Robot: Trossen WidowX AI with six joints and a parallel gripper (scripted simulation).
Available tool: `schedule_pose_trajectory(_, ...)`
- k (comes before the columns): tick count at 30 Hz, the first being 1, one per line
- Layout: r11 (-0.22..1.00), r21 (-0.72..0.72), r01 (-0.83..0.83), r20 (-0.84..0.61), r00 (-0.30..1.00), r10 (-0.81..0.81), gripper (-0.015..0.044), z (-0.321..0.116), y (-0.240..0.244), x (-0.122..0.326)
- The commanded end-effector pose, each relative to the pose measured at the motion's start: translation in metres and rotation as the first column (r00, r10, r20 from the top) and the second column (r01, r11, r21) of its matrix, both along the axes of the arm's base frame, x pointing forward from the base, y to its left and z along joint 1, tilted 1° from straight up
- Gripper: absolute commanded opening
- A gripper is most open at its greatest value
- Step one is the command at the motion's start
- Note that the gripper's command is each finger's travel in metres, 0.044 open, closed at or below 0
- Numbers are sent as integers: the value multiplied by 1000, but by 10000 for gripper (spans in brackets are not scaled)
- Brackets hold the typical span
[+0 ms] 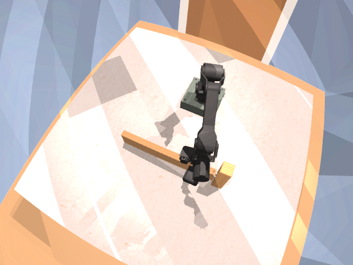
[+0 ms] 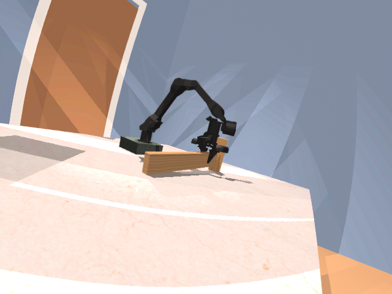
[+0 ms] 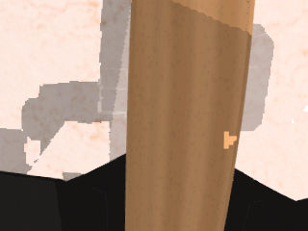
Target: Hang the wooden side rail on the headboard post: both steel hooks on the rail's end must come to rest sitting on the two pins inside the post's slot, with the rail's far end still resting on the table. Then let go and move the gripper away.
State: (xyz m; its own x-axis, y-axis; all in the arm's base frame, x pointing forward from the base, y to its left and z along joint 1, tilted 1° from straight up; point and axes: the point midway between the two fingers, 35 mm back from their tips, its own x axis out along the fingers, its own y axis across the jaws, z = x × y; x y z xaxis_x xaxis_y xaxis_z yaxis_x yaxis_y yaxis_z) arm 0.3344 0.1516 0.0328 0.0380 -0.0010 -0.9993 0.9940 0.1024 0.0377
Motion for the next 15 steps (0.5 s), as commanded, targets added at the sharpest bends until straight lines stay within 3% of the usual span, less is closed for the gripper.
schedule_pose_trajectory(1, 1000, 4, 5, 7, 1000, -5, 0, 3, 2, 2)
schedule_pose_trajectory(15, 1000, 4, 5, 7, 1000, -5, 0, 1, 3, 1)
